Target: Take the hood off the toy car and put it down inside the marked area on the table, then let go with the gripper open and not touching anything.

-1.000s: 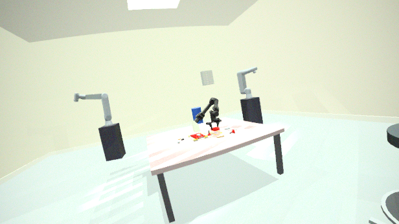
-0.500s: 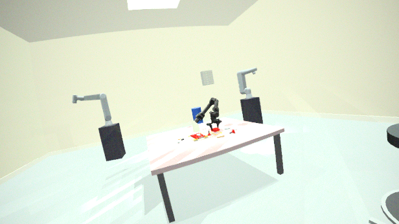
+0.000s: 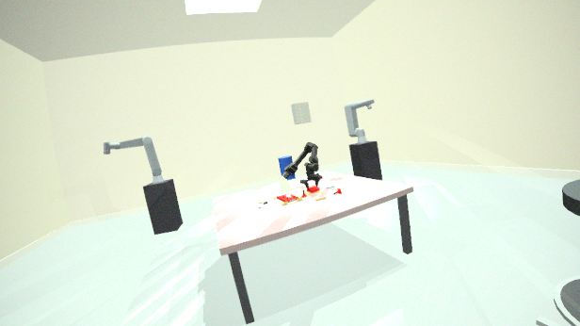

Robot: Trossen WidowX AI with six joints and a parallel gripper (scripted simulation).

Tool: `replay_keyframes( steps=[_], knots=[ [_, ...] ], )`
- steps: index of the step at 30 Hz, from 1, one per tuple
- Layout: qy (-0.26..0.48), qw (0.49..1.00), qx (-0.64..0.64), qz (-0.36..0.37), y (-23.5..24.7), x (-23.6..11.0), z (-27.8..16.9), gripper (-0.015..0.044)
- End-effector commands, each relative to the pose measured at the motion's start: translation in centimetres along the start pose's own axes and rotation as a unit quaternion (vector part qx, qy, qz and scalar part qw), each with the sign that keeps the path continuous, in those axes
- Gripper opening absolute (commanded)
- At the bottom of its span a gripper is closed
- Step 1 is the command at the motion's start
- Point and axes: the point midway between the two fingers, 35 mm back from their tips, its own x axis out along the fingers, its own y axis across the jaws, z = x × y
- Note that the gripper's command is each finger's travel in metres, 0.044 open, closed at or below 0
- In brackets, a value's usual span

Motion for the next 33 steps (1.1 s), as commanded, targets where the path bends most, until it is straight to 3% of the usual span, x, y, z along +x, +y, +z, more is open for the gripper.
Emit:
replay_keyframes(
  steps=[1, 28, 33],
  knots=[
    [0.000, 1.000, 0.002, -0.001, -0.1, 0.2, 0.0, 0.0000],
    [0.000, 1.000, 0.002, -0.001, -0.1, 1.5, 0.0, 0.0000],
    [0.000, 1.000, 0.000, 0.001, 0.0, 1.4, 0.0, 0.0131]
  ],
)
